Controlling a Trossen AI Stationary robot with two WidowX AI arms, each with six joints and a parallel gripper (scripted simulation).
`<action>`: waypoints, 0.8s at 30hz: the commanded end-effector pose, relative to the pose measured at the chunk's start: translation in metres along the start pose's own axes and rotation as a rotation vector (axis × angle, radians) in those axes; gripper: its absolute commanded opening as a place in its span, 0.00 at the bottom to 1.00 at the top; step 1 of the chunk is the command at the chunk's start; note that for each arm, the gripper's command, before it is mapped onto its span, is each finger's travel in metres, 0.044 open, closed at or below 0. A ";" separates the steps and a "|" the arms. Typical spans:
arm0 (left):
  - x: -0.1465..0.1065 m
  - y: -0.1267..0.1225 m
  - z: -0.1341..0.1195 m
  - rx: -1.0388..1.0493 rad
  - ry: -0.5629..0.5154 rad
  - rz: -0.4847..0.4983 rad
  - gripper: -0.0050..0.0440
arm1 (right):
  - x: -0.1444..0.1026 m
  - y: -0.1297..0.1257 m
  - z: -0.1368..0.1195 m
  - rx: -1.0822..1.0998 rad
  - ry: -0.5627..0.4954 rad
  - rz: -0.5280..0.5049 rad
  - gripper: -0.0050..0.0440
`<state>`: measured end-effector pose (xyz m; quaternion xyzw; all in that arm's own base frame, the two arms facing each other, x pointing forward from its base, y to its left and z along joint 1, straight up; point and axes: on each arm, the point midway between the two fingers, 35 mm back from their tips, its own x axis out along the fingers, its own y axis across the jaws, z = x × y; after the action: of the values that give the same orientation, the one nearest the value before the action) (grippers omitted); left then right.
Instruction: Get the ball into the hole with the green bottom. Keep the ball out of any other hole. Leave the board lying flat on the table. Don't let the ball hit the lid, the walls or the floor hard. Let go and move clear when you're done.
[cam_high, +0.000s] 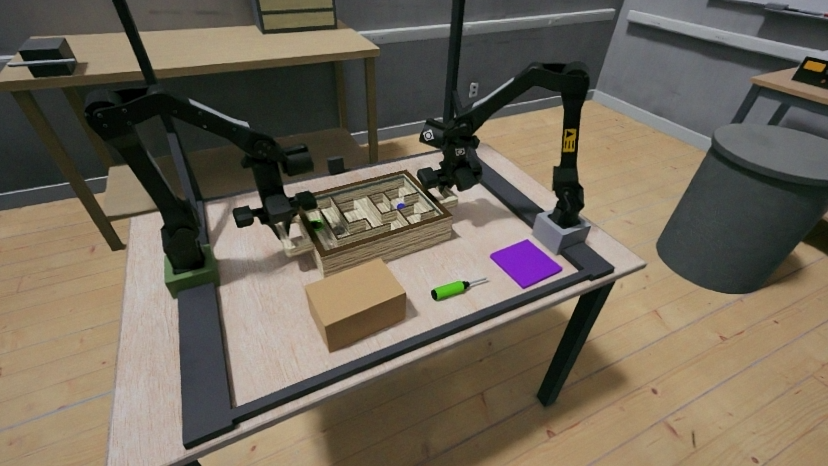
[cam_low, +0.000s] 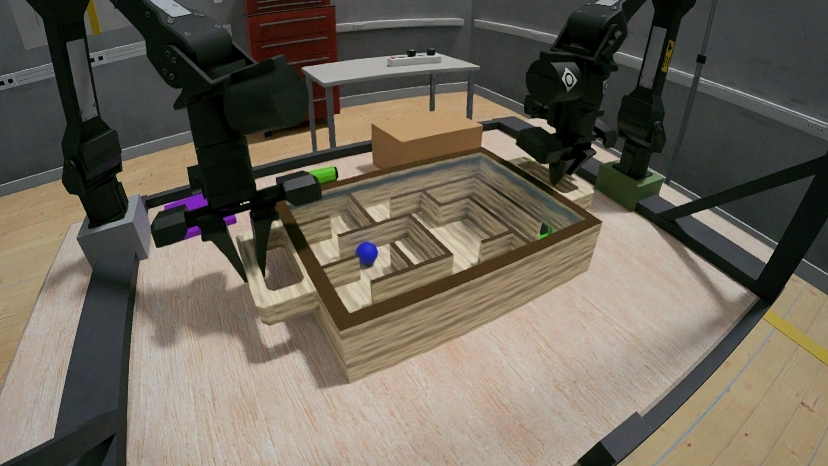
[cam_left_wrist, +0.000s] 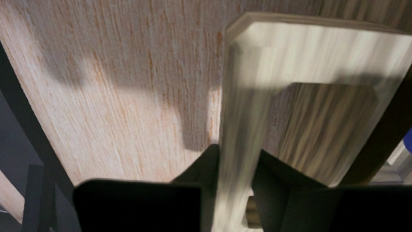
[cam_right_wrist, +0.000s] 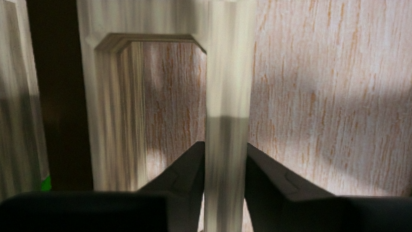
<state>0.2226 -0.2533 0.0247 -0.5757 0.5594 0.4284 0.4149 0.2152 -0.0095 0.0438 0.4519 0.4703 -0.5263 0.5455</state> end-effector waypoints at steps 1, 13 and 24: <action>-0.017 -0.003 -0.012 0.015 0.036 -0.025 0.00 | -0.014 0.006 0.003 0.004 -0.001 0.035 0.00; -0.017 -0.003 -0.015 0.012 0.035 -0.024 0.00 | -0.015 0.006 0.003 0.003 -0.002 0.042 0.00; -0.017 -0.003 -0.015 0.012 0.035 -0.024 0.00 | -0.016 0.007 0.003 0.003 -0.003 0.046 0.00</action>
<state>0.2230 -0.2518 0.0255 -0.5731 0.5556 0.4332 0.4186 0.2146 -0.0096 0.0468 0.4517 0.4704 -0.5266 0.5453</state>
